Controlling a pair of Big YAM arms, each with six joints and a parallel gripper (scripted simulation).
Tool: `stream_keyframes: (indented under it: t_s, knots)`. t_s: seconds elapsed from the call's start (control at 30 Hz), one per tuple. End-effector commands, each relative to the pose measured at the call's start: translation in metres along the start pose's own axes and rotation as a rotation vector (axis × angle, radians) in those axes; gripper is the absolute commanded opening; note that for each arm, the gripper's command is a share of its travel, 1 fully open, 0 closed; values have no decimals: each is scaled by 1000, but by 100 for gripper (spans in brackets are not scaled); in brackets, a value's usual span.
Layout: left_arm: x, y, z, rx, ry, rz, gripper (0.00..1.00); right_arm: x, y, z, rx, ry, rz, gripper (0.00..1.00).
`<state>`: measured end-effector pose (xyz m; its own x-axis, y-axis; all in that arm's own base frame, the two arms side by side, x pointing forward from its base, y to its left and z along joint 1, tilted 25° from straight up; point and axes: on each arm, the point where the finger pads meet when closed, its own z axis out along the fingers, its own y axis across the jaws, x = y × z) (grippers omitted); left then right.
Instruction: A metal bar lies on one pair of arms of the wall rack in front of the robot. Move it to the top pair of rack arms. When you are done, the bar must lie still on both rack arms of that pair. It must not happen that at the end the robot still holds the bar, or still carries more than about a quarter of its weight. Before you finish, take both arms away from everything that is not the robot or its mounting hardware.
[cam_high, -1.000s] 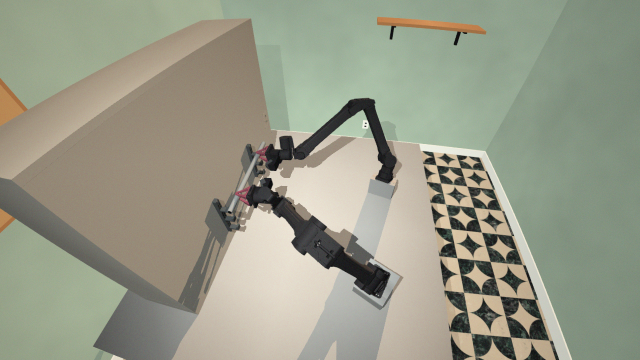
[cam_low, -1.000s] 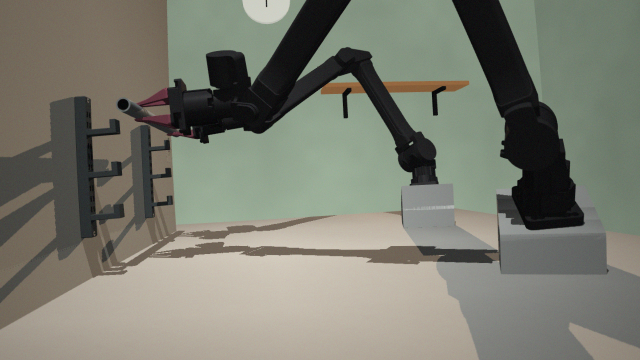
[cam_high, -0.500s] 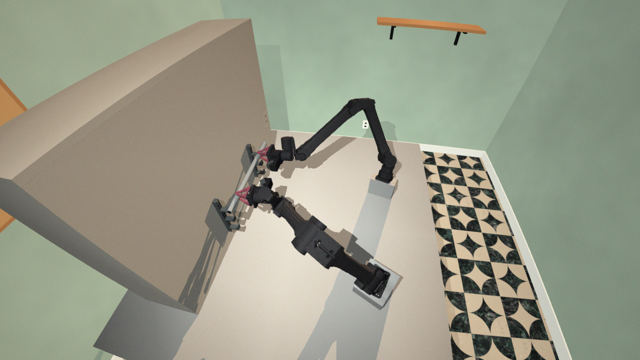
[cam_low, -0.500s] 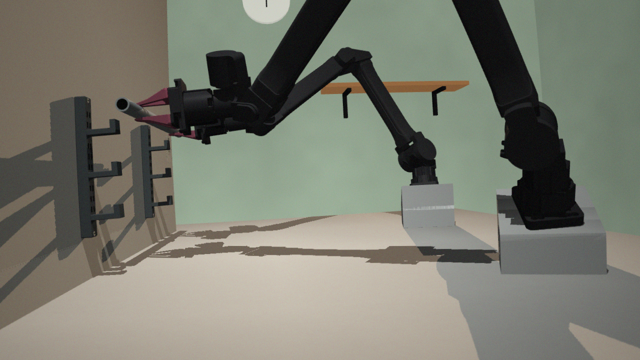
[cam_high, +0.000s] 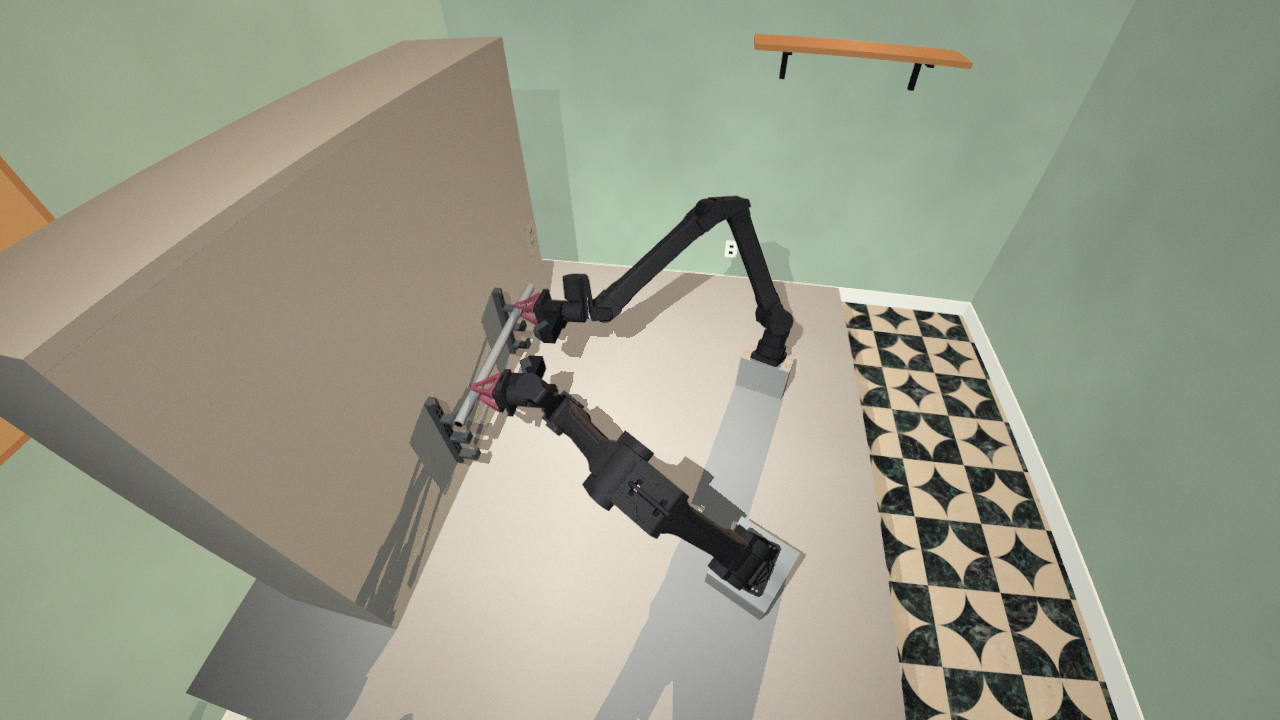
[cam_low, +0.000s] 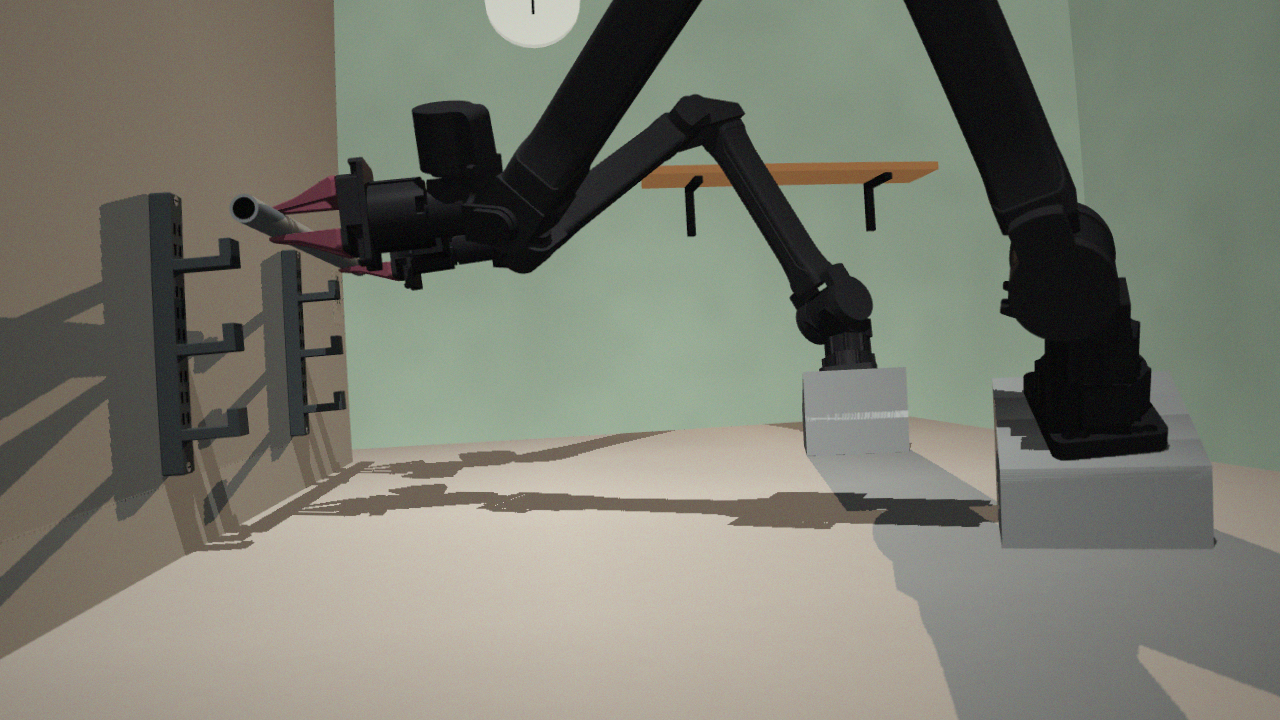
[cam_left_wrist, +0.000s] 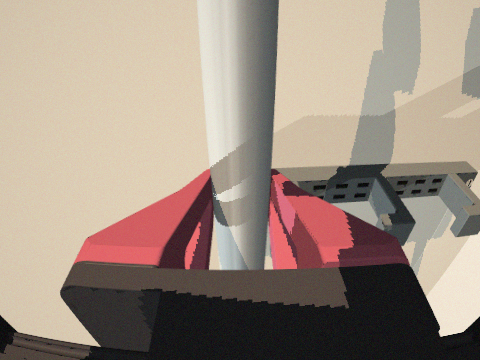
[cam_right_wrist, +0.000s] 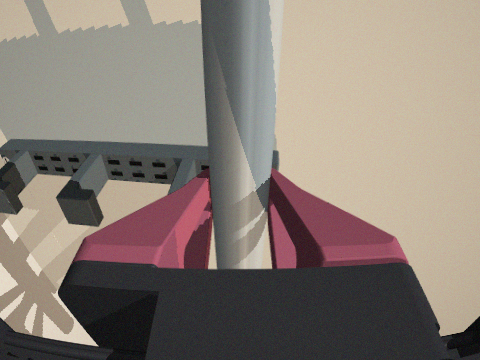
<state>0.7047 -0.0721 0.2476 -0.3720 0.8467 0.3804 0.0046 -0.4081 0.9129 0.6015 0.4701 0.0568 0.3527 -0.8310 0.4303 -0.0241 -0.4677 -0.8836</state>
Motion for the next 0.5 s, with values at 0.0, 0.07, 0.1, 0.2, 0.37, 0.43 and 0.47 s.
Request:
stream_keyframes:
  t_s: [0.0,0.07,0.1,0.2,0.37,0.43,0.47]
  knots:
    - [-1,61,5,-95,4,-39,0,-10,-55,-8,102,-14,20,0]
    - [-1,61,4,-95,4,-39,0,-10,-55,-9,102,-14,20,0]
    - [-1,61,4,-95,4,-39,0,-10,-55,-9,102,-14,20,0]
    - [-1,61,3,-95,4,-39,0,-10,-55,-9,102,-14,20,0]
    - [-1,61,2,-95,4,-39,0,-10,-55,-10,102,-14,20,0]
    - [-1,61,1,-95,4,-39,0,-10,-54,-10,102,-14,20,0]
    - [-1,61,1,-95,4,-39,0,-10,-54,-10,102,-14,20,0]
